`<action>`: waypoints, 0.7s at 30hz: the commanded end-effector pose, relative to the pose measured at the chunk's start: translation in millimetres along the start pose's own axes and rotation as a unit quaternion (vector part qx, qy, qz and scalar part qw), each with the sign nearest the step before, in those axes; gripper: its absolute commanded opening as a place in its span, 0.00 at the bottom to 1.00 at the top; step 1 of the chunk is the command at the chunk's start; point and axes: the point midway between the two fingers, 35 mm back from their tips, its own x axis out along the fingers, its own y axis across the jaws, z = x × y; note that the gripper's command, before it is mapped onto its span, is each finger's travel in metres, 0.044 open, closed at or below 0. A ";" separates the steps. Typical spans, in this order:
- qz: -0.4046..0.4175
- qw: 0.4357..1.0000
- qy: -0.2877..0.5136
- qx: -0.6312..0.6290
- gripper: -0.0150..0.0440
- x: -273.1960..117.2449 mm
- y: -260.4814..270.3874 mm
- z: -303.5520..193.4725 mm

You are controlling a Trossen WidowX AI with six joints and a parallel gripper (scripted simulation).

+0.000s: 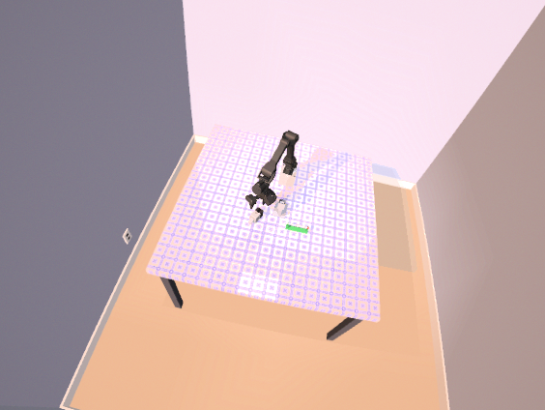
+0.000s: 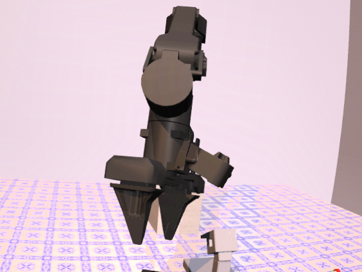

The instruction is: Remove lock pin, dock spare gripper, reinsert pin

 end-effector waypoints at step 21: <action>-0.078 0.800 -0.092 0.587 1.00 -16.3 -4.0 1.9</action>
